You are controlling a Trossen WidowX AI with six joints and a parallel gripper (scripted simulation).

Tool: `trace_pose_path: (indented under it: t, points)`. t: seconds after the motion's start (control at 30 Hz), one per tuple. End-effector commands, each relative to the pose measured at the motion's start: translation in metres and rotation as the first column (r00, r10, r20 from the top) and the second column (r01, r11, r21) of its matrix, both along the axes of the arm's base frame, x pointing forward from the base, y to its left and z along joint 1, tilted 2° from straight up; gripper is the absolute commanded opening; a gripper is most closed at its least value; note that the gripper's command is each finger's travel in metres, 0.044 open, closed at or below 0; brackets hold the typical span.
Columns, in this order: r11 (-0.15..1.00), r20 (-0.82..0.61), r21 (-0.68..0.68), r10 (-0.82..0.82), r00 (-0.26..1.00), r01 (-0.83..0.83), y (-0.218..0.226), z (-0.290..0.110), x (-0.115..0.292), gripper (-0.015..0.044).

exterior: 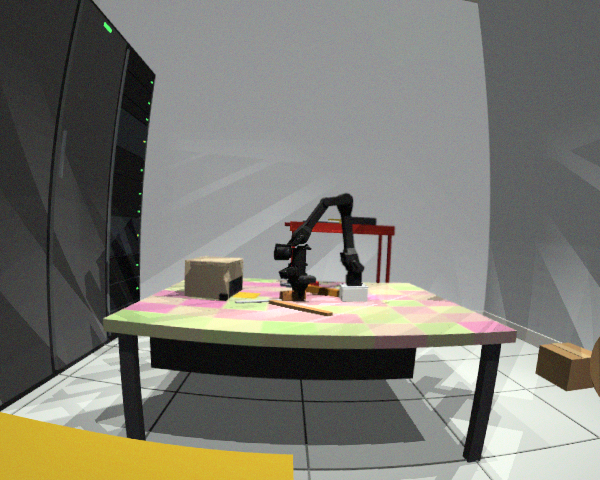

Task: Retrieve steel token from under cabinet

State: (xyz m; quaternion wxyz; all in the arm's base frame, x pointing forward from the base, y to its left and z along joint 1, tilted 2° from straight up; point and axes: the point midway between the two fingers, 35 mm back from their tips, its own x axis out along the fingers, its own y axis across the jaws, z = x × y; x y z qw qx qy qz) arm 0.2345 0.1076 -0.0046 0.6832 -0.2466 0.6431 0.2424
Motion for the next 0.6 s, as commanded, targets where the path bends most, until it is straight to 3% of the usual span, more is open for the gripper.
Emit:
trace_pose_path:
  t: [0.0,0.57]
  points:
    - [1.000,0.003,0.002,0.002,1.000,-0.002,0.005,0.001,-0.001,0.0000]
    - [1.000,0.002,0.003,0.002,1.000,-0.002,0.021,0.000,-0.007,0.0000]
